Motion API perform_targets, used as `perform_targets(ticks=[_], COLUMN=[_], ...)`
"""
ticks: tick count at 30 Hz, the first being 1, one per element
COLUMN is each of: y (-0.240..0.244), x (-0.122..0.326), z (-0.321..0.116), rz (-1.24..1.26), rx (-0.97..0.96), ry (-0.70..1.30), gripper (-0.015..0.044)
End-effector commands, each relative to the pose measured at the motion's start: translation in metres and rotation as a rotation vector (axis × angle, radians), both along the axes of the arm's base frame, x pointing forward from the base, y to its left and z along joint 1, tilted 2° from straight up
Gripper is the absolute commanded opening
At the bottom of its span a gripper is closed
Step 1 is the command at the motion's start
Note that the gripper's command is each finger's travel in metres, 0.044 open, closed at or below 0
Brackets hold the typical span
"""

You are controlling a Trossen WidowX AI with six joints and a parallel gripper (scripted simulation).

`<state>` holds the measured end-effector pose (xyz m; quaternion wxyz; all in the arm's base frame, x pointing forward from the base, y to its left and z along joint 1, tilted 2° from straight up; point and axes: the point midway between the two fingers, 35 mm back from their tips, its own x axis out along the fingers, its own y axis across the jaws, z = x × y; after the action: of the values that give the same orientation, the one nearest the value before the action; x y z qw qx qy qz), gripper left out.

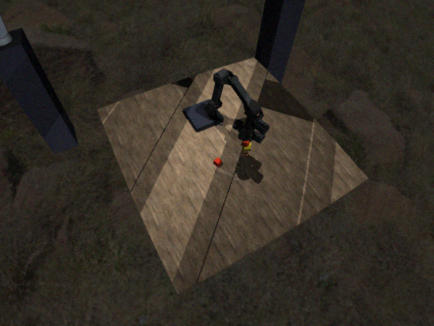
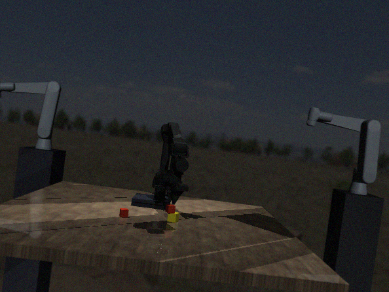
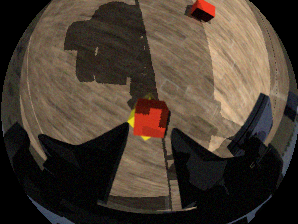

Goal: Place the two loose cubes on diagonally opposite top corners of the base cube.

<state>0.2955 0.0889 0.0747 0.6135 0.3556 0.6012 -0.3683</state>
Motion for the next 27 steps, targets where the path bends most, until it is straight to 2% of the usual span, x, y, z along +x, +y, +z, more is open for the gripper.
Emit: perform_targets(ticks=[1,4,6,7,17,27], y=[0.0,0.0,-0.005,-0.011,-0.095,-0.187], x=[0.0,0.0,0.003,0.006,0.033,0.034], z=[0.008,0.008,0.007,0.008,0.027,0.048], rz=[-0.001,-0.001,-0.003,-0.008,-0.065,-0.127], rx=[0.002,0.002,0.001,0.001,0.001,-0.007], ry=[-0.005,-0.005,-0.004,-0.004,-0.008,-0.01], gripper=[0.0205,0.0205,0.0258,0.0265,0.0265,0.0265])
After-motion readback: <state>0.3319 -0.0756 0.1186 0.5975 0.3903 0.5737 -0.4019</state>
